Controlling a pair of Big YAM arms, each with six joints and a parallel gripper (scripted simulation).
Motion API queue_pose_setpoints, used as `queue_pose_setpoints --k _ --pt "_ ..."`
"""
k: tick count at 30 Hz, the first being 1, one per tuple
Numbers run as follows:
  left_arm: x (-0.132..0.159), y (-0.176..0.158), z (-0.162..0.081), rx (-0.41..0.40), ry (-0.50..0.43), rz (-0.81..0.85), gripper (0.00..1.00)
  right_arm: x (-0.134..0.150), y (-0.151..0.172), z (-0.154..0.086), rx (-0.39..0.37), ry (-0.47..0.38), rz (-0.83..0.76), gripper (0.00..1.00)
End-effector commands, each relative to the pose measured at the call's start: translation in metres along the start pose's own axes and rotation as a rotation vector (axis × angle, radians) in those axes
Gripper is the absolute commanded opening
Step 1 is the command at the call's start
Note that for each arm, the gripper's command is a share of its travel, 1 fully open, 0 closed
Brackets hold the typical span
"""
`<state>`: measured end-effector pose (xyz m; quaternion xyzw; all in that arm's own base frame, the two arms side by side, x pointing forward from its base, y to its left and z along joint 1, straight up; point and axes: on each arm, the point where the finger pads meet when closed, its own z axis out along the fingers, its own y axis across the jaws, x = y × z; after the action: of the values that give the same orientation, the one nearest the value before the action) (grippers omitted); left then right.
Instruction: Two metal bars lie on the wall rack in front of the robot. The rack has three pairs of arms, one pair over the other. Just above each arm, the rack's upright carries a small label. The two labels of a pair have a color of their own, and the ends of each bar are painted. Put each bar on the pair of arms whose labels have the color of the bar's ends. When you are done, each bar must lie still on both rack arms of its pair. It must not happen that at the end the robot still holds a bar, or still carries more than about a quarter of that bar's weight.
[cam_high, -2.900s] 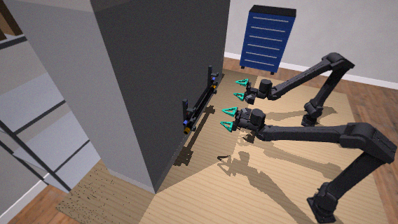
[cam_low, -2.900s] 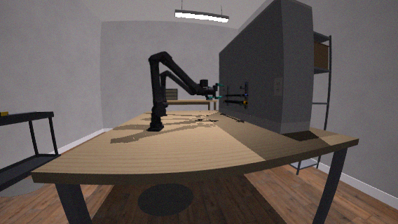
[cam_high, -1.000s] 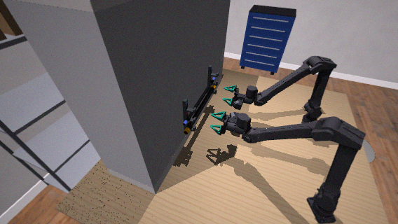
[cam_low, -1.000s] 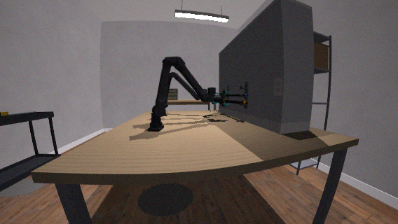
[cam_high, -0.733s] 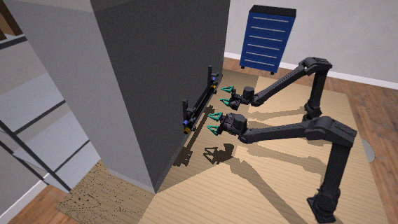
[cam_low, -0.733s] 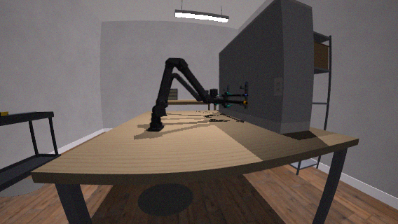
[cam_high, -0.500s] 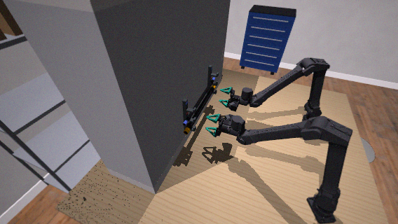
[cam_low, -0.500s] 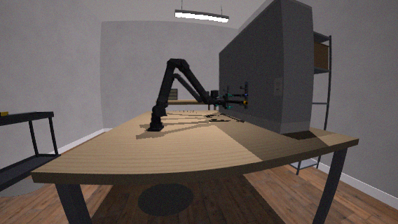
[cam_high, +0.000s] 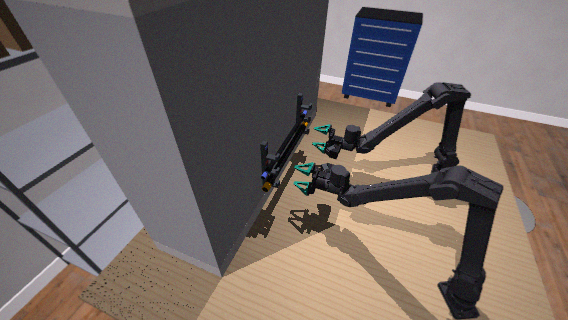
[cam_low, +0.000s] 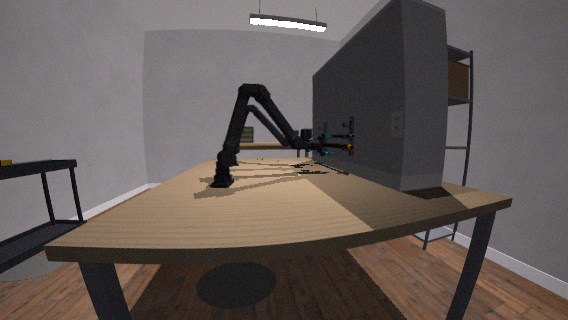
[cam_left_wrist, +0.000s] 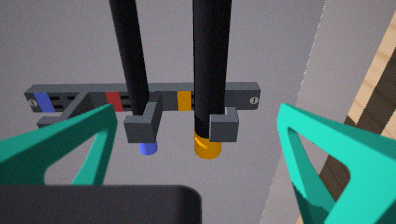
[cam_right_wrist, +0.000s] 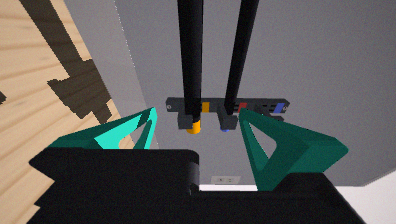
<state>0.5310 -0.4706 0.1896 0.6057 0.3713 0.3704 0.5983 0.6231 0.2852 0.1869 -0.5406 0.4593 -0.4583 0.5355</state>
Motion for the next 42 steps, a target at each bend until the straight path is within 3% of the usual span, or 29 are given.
queue_pose_setpoints --k 1,42 --pt "0.0032 0.0520 0.0208 -0.110 0.010 -0.041 1.00 0.0000 -0.0299 0.0152 0.065 0.004 0.027 1.00" --pt "0.0038 0.0457 0.0306 -0.112 0.010 -0.044 1.00 0.0001 -0.0304 0.0186 0.072 0.002 0.032 1.00"
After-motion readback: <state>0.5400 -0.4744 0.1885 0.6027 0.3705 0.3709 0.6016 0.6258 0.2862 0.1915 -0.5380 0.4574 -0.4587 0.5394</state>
